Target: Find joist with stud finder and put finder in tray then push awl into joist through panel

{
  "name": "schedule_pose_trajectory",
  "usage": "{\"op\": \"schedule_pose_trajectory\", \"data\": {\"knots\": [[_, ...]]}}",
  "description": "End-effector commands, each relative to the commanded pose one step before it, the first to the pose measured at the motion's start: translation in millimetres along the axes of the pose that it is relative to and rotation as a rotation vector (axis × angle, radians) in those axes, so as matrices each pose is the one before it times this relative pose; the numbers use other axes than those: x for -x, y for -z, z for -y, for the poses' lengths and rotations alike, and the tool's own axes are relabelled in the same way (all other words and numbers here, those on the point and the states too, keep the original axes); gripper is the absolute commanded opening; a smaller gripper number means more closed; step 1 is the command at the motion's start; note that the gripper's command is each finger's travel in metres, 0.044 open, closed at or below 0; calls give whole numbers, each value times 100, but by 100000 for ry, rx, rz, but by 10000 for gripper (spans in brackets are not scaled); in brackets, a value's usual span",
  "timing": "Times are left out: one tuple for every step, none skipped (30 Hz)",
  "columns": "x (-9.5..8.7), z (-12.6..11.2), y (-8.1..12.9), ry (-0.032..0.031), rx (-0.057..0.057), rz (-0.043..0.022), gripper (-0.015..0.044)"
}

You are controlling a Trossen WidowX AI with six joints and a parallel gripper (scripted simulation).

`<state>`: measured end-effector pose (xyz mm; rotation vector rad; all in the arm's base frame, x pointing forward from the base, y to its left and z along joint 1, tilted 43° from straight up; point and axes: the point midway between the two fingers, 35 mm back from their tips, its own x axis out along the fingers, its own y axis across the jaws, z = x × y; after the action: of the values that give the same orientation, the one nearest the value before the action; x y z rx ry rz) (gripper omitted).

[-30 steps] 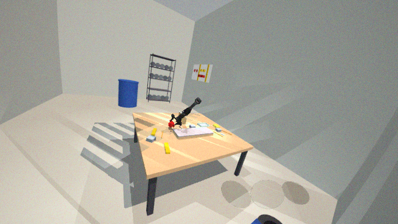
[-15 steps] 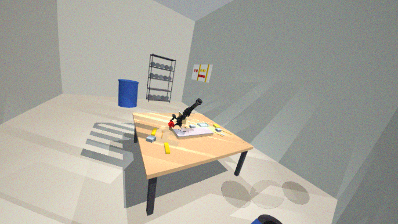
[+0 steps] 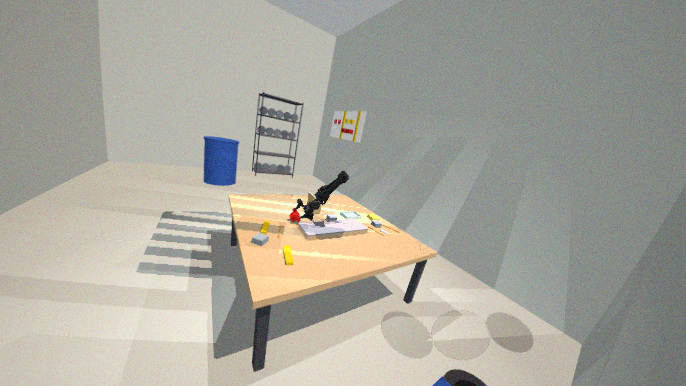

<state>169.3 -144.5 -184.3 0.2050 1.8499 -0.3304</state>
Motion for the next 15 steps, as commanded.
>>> {"op": "schedule_pose_trajectory", "data": {"knots": [[-348, -382, -29, 88, -222, 53, 0], [-68, -104, -3, -100, 191, -49, 0], [-29, -63, 2, -114, 225, -59, 0], [172, 165, 26, -124, 276, -90, 26], [0, 0, 0, 0, 0, 0, 53], [0, 0, 0, 0, 0, 0, 79], [0, 0, 0, 0, 0, 0, 105], [0, 0, 0, 0, 0, 0, 131], [0, 0, 0, 0, 0, 0, 157], [0, 0, 0, 0, 0, 0, 184], [0, 0, 0, 0, 0, 0, 210], [0, 0, 0, 0, 0, 0, 236], [0, 0, 0, 0, 0, 0, 263], [0, 0, 0, 0, 0, 0, 289], [0, 0, 0, 0, 0, 0, 315]]}}
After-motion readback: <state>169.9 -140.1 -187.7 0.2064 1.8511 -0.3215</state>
